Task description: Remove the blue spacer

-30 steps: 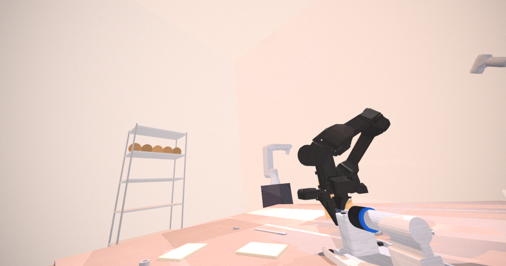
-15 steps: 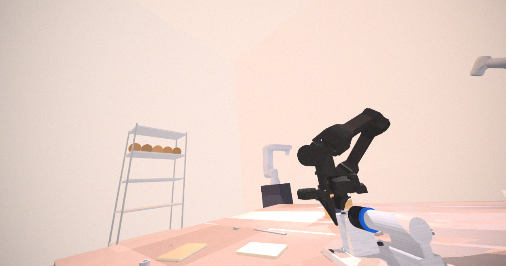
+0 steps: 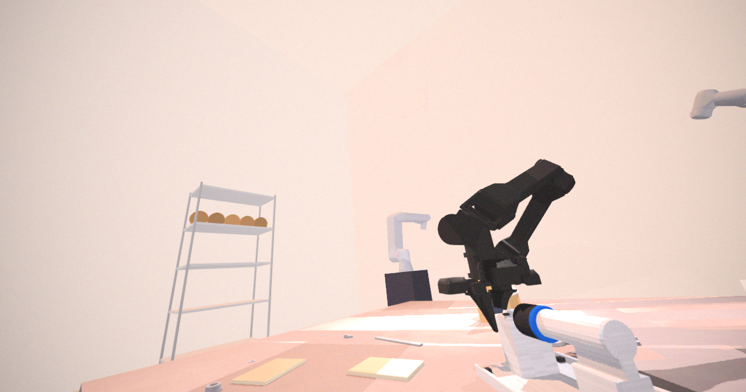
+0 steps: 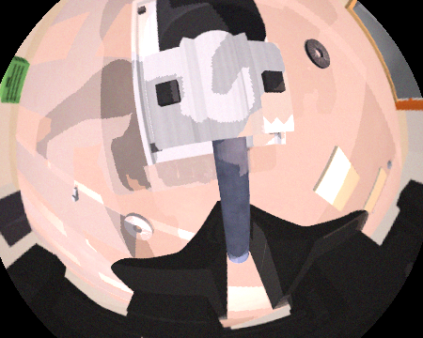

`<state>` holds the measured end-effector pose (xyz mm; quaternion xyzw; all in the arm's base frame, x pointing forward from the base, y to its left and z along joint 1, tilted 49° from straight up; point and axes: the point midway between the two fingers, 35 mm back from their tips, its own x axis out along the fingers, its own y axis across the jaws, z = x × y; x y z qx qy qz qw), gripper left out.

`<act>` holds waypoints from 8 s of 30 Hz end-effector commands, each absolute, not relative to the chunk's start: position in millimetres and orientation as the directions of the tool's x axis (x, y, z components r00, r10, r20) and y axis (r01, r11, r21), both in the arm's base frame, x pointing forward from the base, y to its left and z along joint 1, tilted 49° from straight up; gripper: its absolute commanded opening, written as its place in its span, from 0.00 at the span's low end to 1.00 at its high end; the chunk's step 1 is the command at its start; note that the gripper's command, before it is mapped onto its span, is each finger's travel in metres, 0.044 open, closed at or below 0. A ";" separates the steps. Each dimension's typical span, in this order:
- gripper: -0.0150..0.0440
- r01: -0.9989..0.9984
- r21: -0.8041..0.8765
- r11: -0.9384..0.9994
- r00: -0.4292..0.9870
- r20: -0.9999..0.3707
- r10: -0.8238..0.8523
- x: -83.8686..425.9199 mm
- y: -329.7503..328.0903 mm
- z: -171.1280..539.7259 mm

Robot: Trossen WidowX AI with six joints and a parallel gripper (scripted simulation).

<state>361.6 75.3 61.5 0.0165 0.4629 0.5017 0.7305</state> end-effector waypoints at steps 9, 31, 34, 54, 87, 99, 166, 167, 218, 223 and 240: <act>0.25 -0.721 0.486 0.495 0.068 -0.661 0.748 360.3 74.3 60.6; 0.25 -0.721 0.486 0.495 0.068 -0.661 0.748 358.4 73.1 59.0; 0.25 -0.720 0.486 0.495 0.068 -0.661 0.748 358.2 72.9 58.8; 0.25 -0.720 0.486 0.495 0.068 -0.661 0.748 356.5 71.8 57.3; 0.25 -0.720 0.486 0.495 0.068 -0.661 0.747 353.6 70.0 54.9; 0.25 -0.720 0.486 0.495 0.068 -0.661 0.747 352.6 69.3 54.0; 0.25 -0.720 0.486 0.495 0.067 -0.661 0.747 350.1 68.0 51.9; 0.25 -0.720 0.486 0.495 0.067 -0.661 0.747 350.3 68.2 52.1; 0.25 -0.721 0.486 0.495 0.068 -0.660 0.748 363.0 76.0 63.2; 0.25 -0.721 0.486 0.495 0.068 -0.660 0.748 364.2 76.8 64.2; 0.25 -0.721 0.486 0.495 0.068 -0.660 0.748 368.4 79.6 67.8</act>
